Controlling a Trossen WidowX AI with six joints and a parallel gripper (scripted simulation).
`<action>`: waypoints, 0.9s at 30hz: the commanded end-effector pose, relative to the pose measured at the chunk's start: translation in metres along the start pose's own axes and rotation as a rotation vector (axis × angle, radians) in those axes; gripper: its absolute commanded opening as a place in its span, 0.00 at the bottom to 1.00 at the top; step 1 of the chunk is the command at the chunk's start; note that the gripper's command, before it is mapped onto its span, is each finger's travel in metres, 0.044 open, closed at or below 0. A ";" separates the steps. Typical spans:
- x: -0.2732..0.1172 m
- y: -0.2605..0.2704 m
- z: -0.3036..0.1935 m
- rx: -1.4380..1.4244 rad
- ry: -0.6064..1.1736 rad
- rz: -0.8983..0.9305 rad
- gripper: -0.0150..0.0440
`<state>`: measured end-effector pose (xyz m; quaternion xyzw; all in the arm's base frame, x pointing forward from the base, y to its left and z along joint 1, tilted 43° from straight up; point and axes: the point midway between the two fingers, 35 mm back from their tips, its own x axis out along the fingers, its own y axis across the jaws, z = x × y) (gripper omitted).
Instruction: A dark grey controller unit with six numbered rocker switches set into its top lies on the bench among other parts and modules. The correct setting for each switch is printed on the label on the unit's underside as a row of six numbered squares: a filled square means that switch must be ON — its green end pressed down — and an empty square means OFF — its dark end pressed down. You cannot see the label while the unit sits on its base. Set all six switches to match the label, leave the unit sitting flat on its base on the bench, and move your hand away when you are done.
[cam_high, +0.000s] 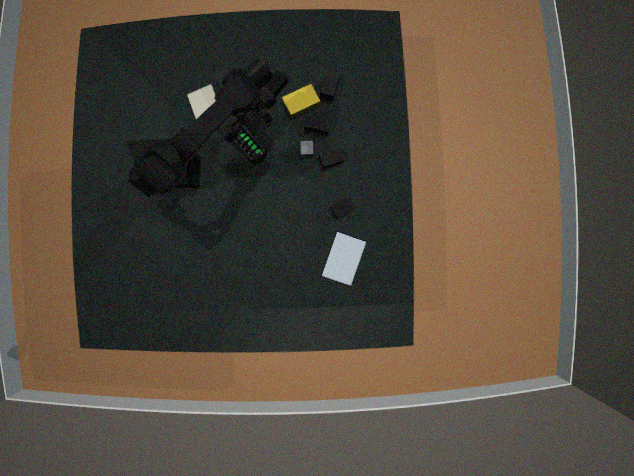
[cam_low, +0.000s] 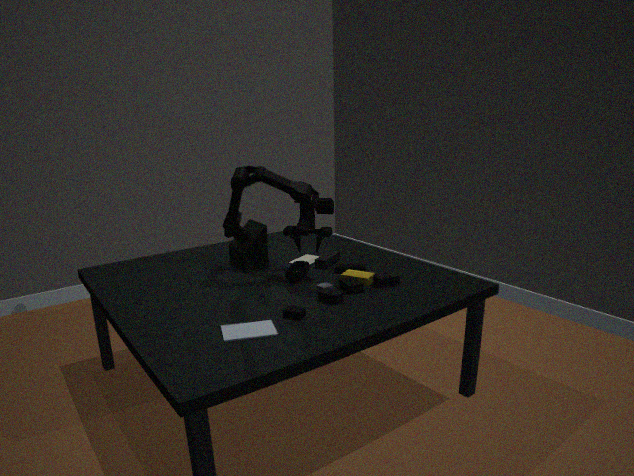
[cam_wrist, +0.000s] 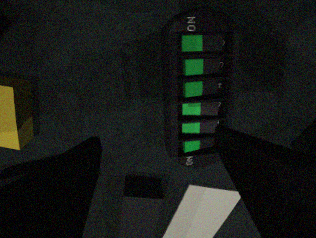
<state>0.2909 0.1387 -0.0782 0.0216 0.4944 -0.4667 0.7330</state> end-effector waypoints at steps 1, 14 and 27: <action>0.000 0.000 0.000 0.000 0.000 -0.001 0.97; 0.047 0.014 -0.046 -0.001 0.004 -0.277 0.56; 0.051 0.014 -0.050 -0.001 0.001 -0.299 0.25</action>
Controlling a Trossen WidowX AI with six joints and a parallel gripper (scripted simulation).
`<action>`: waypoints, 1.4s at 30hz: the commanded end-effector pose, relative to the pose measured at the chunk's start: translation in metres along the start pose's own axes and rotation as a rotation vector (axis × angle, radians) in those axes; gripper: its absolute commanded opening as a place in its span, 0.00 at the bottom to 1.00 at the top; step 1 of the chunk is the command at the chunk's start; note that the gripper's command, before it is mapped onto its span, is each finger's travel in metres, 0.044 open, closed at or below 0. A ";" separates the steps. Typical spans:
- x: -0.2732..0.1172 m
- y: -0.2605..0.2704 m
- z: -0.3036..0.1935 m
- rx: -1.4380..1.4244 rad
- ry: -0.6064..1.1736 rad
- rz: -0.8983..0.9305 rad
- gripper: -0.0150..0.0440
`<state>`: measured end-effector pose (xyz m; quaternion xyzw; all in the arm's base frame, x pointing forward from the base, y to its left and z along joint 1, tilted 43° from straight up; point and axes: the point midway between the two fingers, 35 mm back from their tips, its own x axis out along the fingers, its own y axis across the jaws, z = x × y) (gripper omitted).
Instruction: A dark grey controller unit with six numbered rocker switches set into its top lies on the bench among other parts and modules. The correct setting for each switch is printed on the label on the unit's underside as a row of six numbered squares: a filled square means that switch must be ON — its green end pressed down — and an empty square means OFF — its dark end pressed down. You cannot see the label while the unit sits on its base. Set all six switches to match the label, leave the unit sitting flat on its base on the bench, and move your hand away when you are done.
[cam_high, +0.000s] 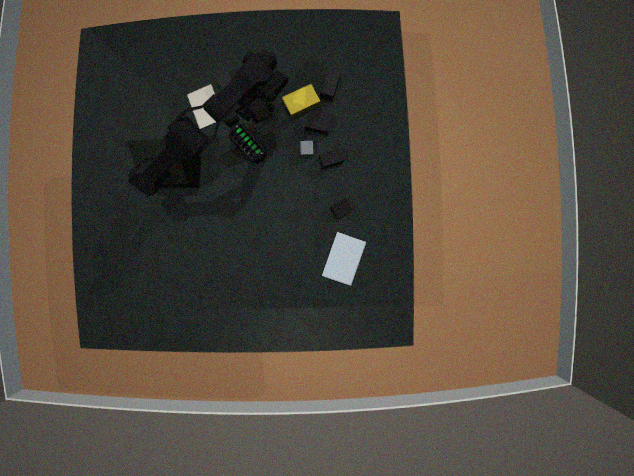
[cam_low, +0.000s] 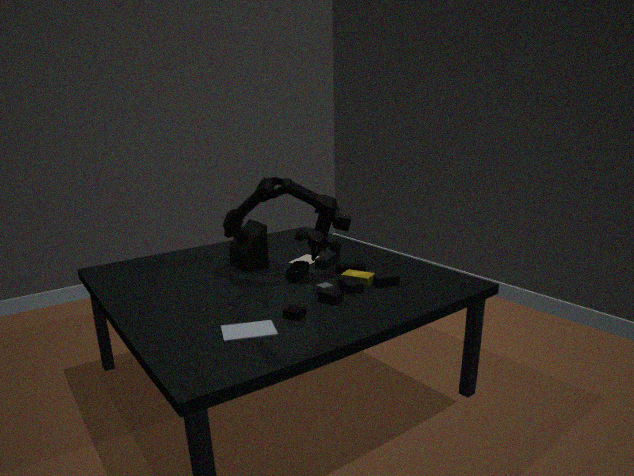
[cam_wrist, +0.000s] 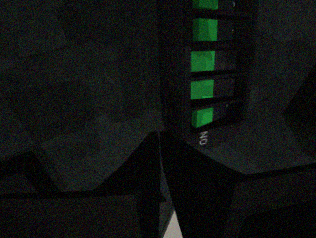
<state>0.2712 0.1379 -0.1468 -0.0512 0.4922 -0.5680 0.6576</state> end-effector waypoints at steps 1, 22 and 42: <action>0.001 -0.001 -0.001 0.000 0.002 -0.008 0.25; 0.010 -0.052 0.069 -0.037 0.082 0.340 0.25; 0.036 -0.114 0.097 -0.007 0.005 0.566 0.25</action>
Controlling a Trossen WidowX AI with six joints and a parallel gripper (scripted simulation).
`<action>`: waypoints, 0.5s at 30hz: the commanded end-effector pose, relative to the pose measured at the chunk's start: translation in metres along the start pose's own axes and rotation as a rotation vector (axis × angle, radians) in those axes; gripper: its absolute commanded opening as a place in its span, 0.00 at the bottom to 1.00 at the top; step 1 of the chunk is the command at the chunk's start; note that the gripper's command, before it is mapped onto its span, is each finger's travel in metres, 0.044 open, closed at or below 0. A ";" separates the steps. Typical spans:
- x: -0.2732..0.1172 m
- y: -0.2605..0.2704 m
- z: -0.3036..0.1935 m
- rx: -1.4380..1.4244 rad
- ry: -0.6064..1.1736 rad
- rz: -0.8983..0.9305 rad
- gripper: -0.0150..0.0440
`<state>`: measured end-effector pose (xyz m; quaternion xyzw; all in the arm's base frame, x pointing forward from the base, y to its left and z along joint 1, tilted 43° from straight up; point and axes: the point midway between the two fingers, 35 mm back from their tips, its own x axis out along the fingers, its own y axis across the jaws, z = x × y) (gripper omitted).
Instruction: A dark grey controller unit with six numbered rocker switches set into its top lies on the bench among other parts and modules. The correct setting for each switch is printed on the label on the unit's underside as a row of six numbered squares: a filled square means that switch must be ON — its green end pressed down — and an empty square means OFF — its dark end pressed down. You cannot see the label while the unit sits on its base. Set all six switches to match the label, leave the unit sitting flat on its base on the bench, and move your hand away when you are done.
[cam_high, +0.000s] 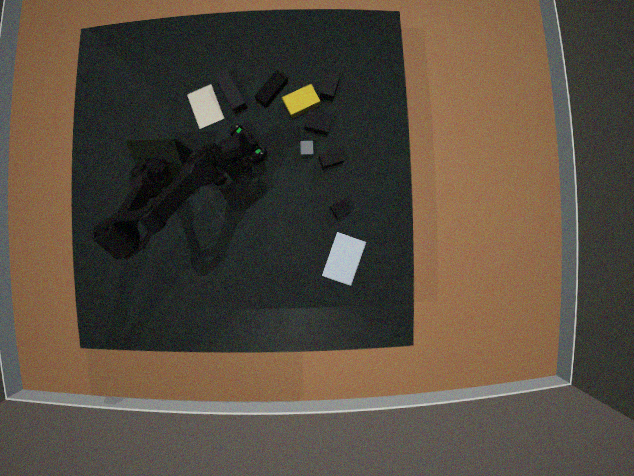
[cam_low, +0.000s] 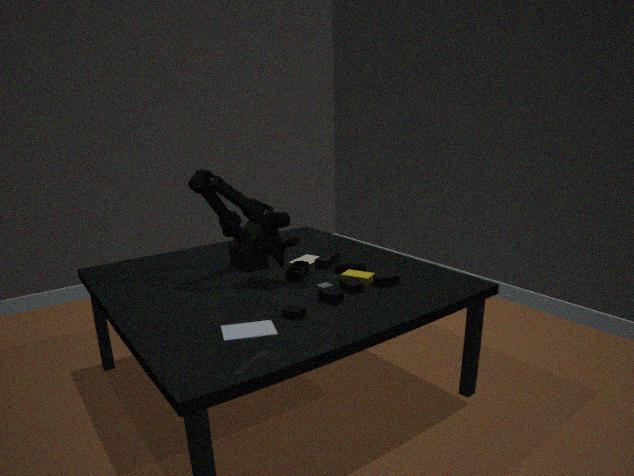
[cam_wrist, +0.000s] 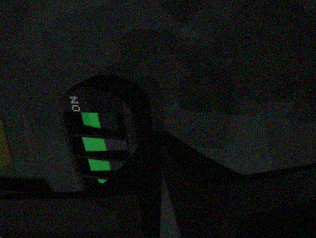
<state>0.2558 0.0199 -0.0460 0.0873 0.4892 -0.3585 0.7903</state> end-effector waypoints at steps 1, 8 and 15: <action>0.000 0.006 -0.004 0.000 0.010 -0.012 0.25; -0.004 0.055 -0.059 -0.004 0.048 -0.167 0.25; -0.006 0.074 -0.101 0.005 0.000 -0.288 0.25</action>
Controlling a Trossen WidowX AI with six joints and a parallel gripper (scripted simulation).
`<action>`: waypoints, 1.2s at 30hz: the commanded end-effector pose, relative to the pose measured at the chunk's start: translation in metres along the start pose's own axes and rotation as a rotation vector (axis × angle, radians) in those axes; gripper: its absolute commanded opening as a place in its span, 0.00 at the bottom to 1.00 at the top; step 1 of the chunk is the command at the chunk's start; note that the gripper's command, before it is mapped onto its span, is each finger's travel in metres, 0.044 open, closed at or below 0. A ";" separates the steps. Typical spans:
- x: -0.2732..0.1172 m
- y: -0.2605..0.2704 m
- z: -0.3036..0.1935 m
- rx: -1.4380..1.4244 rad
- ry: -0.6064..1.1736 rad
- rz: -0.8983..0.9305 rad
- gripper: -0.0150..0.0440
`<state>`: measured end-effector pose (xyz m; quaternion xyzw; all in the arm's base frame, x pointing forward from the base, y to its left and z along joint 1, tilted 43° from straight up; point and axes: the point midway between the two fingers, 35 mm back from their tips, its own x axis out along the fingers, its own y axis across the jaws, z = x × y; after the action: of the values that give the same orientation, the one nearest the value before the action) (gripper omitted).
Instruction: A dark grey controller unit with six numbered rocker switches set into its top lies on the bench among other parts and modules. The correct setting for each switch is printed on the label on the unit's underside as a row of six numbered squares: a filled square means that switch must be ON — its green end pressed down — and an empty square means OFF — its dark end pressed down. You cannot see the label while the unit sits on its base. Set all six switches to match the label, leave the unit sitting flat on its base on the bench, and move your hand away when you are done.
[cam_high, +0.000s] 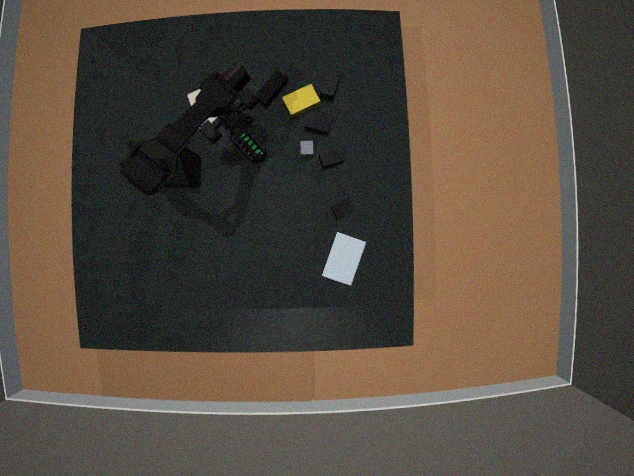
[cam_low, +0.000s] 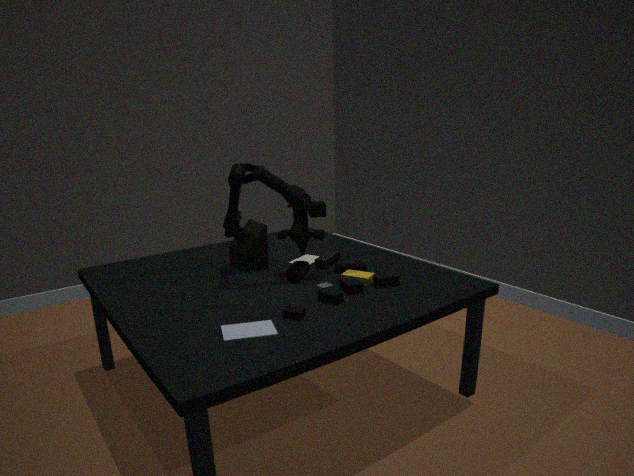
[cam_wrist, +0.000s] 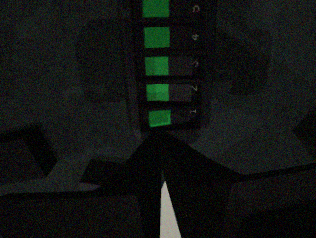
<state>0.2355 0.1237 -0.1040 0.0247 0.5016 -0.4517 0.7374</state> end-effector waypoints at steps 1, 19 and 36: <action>0.001 0.000 -0.006 0.014 -0.009 -0.038 0.25; 0.024 0.000 -0.006 0.013 -0.008 -0.037 0.25; 0.045 -0.001 -0.005 0.013 -0.009 -0.037 0.25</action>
<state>0.2360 0.1001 -0.1387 0.0226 0.4957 -0.4672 0.7317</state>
